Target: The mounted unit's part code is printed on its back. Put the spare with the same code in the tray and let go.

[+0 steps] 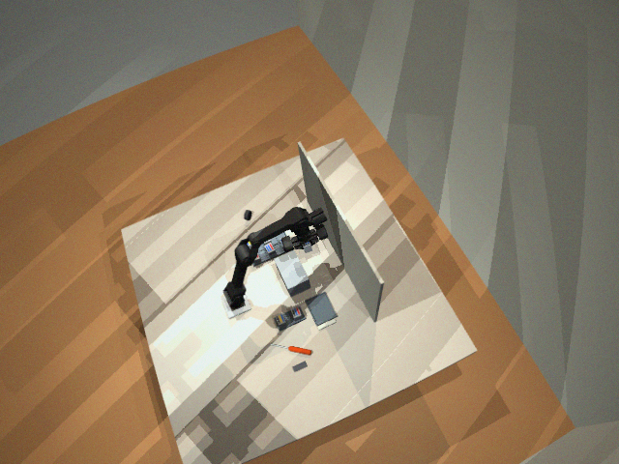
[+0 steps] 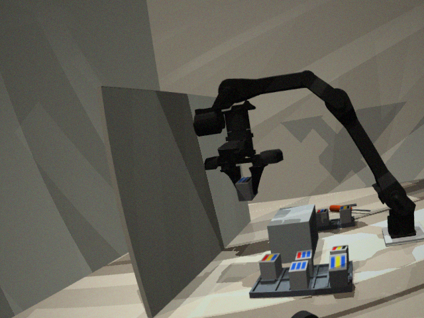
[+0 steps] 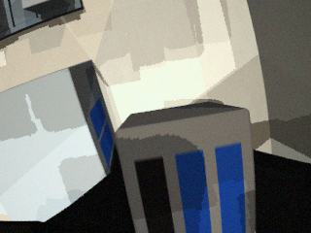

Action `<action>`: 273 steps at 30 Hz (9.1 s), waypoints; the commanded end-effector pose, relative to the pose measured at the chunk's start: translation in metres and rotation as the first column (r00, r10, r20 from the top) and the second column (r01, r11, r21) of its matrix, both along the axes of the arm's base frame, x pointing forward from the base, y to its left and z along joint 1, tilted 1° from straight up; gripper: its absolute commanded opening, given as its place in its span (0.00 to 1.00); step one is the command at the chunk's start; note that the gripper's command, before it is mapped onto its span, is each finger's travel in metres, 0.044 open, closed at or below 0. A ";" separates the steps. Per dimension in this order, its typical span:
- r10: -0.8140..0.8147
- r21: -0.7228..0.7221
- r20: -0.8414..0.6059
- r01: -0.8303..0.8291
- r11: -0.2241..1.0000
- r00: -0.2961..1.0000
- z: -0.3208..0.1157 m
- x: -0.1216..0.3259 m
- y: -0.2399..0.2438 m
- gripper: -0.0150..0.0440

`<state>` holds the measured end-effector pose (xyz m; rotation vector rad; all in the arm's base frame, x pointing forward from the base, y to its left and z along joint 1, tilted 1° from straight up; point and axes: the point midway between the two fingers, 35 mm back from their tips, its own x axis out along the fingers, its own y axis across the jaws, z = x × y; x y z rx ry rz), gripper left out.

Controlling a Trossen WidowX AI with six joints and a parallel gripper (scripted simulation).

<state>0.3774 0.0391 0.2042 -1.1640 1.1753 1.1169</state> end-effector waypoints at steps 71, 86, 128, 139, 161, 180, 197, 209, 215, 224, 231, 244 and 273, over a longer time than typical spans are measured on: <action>0.037 -0.036 -0.018 -0.037 0.999 0.999 -0.026 -0.038 -0.226 0.25; 0.037 -0.035 -0.020 -0.037 0.999 0.999 -0.037 -0.036 -0.227 0.25; 0.037 -0.032 -0.025 -0.038 0.999 0.999 -0.066 -0.032 -0.228 0.25; 0.037 -0.032 -0.027 -0.038 0.999 0.999 -0.074 -0.032 -0.229 0.25; 0.037 -0.030 -0.030 -0.038 0.999 0.999 -0.089 -0.031 -0.229 0.25; 0.037 -0.029 -0.033 -0.038 0.999 0.999 -0.103 -0.032 -0.228 0.25; 0.037 -0.027 -0.035 -0.038 0.999 0.999 -0.115 -0.033 -0.228 0.25; 0.037 -0.027 -0.037 -0.038 0.999 0.999 -0.123 -0.033 -0.227 0.25; 0.037 -0.026 -0.038 -0.038 0.999 0.999 -0.127 -0.034 -0.227 0.25; 0.037 -0.025 -0.039 -0.038 0.999 0.999 -0.134 -0.035 -0.226 0.25; 0.037 -0.025 -0.040 -0.038 0.999 0.998 -0.138 -0.036 -0.226 0.25; 0.037 -0.024 -0.042 -0.038 0.999 0.998 -0.147 -0.037 -0.225 0.25; 0.037 -0.023 -0.042 -0.038 0.999 0.998 -0.075 -0.036 -0.226 1.00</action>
